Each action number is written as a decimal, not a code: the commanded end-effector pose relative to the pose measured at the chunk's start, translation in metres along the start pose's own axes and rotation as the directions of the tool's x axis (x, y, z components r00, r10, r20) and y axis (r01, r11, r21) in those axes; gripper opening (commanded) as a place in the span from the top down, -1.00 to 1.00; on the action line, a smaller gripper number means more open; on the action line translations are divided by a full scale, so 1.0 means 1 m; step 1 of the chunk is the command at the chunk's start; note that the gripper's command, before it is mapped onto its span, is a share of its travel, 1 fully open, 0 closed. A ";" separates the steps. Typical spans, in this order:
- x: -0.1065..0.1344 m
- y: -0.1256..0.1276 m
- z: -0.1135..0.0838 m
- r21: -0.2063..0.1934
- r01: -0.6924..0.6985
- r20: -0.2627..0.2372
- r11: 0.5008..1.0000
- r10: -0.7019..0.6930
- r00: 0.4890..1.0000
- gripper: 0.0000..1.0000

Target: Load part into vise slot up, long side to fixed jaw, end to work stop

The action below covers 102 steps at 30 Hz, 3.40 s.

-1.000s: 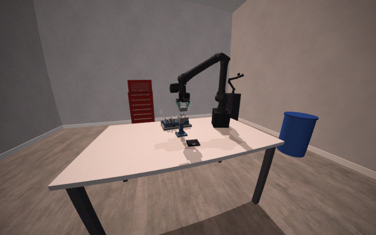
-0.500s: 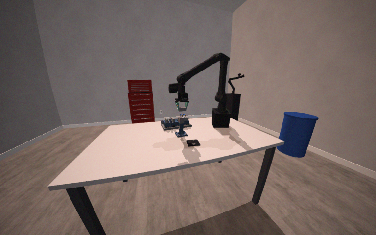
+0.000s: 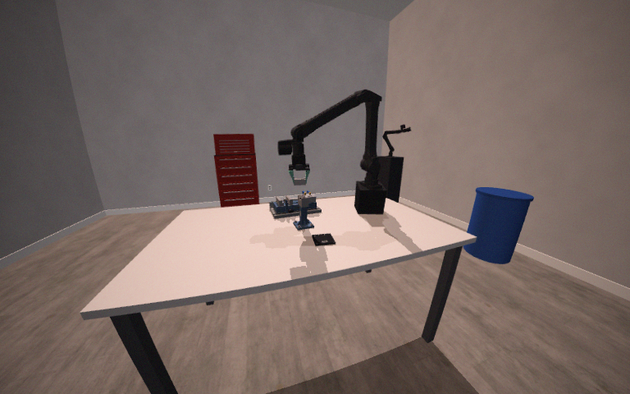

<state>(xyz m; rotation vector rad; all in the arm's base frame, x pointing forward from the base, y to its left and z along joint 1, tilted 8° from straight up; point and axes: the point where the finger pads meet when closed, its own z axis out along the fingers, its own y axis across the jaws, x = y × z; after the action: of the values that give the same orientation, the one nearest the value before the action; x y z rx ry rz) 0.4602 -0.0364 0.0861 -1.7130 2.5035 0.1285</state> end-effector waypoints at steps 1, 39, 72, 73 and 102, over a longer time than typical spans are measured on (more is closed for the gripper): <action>0.010 -0.040 -0.026 0.060 -0.135 0.021 0.989 0.134 0.991 1.00; 0.165 -0.116 -0.026 0.024 -0.900 0.060 0.436 0.898 0.436 1.00; 0.195 -0.126 -0.037 0.023 -0.959 0.086 0.283 0.955 0.284 1.00; 0.195 -0.126 -0.037 0.023 -0.959 0.086 0.283 0.955 0.284 1.00; 0.195 -0.126 -0.037 0.023 -0.959 0.086 0.283 0.955 0.284 1.00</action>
<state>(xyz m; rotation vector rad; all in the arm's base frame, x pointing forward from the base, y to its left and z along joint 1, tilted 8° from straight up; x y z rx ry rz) 0.4817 -0.2424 0.0600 0.1070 3.0907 0.2195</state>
